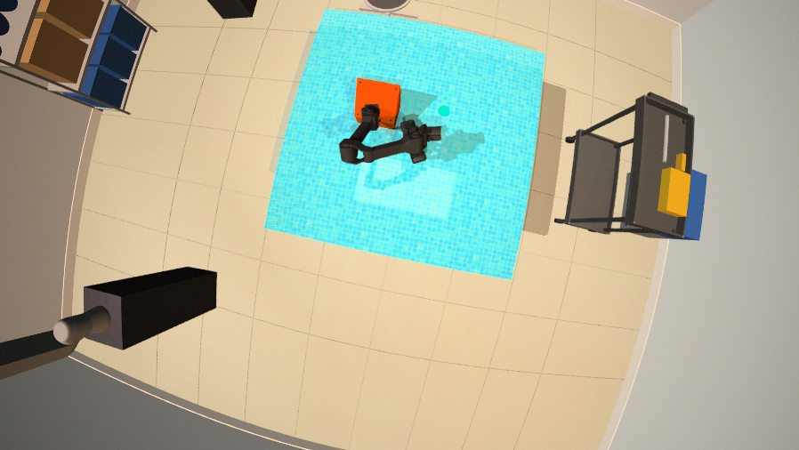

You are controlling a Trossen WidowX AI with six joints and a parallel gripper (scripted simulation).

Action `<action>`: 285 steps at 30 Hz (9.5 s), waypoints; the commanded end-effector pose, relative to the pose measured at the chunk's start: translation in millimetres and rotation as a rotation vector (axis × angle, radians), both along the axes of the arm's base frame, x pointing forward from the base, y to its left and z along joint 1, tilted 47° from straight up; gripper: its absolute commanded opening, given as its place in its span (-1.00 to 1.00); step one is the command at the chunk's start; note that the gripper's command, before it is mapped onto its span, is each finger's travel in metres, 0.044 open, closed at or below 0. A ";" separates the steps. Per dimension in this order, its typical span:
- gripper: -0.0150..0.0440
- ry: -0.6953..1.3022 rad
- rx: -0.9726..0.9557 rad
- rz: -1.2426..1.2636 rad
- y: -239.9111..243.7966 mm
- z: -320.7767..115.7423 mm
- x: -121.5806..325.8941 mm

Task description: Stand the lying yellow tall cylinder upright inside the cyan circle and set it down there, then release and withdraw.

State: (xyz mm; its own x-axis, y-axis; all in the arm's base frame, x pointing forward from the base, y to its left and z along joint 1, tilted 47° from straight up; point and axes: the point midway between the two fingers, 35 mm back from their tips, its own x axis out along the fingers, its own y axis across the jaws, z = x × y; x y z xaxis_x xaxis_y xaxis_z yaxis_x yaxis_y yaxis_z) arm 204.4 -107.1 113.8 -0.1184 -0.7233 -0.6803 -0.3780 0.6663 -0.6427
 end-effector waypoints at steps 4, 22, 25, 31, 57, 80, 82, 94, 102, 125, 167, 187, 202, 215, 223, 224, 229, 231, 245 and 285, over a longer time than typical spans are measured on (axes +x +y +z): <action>-0.14 0.004 0.002 0.008 7.0 4.9 3.4; -0.14 0.088 0.030 0.097 30.0 -9.3 45.4; -0.14 0.102 0.034 0.111 34.4 -12.5 52.0; -0.14 0.130 0.041 0.141 43.6 -19.7 64.8; -0.14 0.255 0.068 0.265 89.3 -61.6 112.2; -0.14 0.367 0.082 0.370 134.4 -111.6 139.5; -0.14 0.377 0.083 0.379 138.4 -116.5 141.2; -0.14 0.437 0.087 0.432 162.2 -147.1 148.2; -0.14 0.473 0.088 0.464 176.4 -166.9 150.1; -0.14 0.441 0.240 0.449 169.4 -181.4 144.9; -0.14 0.326 0.535 0.473 161.2 -202.0 140.0; -0.14 0.250 0.662 0.511 159.2 -207.0 139.9; -0.14 0.186 0.748 0.549 158.0 -208.4 140.4; -0.14 0.124 0.815 0.590 157.1 -208.1 141.1; -0.14 0.085 0.854 0.618 156.5 -207.1 141.5; -0.14 0.080 0.858 0.622 156.4 -206.9 141.6; -0.14 0.054 0.880 0.640 156.0 -205.9 141.8; -0.14 0.043 0.889 0.648 155.8 -205.5 141.9; -0.14 -0.032 0.944 0.707 154.6 -201.3 142.3; -0.14 -0.263 1.044 0.910 150.3 -180.4 140.0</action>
